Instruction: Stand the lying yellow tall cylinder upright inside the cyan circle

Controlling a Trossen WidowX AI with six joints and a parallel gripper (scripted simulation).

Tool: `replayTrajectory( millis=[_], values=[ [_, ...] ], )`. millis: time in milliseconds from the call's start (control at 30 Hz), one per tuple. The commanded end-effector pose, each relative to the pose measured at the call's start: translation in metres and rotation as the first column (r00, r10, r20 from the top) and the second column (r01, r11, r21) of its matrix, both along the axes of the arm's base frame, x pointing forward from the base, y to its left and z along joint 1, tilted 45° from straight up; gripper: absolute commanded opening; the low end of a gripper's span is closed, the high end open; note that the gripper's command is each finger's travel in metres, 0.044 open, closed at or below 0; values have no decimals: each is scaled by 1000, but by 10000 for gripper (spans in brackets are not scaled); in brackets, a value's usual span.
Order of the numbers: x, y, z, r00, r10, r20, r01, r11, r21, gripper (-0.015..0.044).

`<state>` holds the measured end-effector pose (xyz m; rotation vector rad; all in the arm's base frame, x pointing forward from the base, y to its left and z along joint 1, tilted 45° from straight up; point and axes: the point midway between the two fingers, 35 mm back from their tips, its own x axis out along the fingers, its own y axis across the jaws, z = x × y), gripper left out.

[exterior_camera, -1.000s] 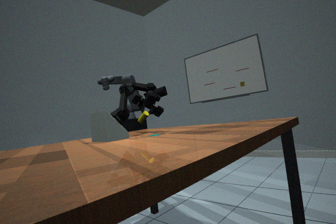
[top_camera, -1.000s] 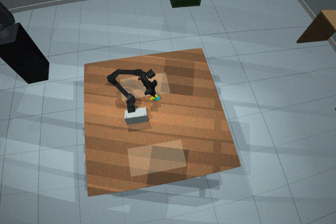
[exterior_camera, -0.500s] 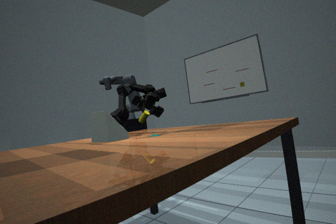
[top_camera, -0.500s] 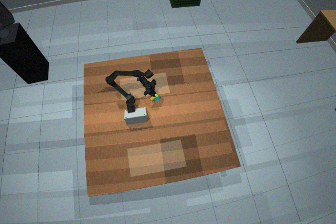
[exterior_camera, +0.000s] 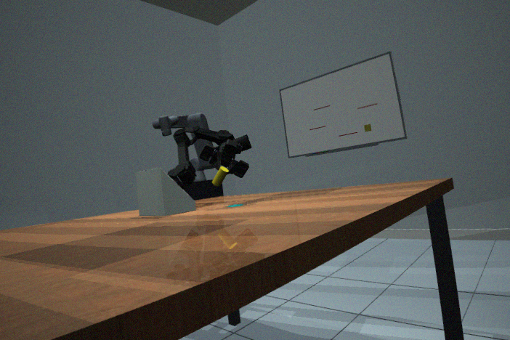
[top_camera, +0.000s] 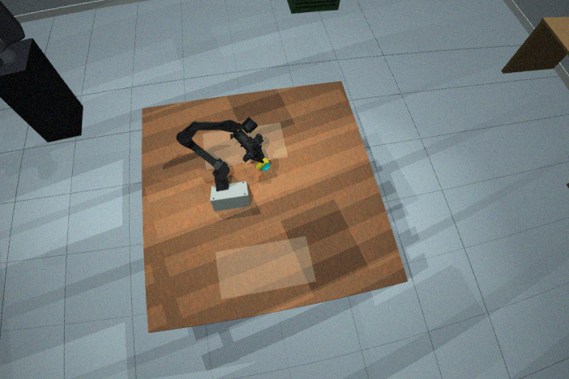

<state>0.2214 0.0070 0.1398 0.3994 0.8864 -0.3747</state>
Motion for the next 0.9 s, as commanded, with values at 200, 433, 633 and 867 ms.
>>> replayTrajectory(
  millis=[200, 433, 633, 867],
  values=[
    [0, -1, 4, 997, -34, 71, 34, 999, -4, 105],
    [0, 0, 6, 992, -54, 116, 55, 999, -1, 105],
    [1, 0, 8, 985, -72, 155, 72, 997, 4, 105],
    [1, 0, 10, 975, -93, 200, 92, 996, 13, 105]
  ],
)
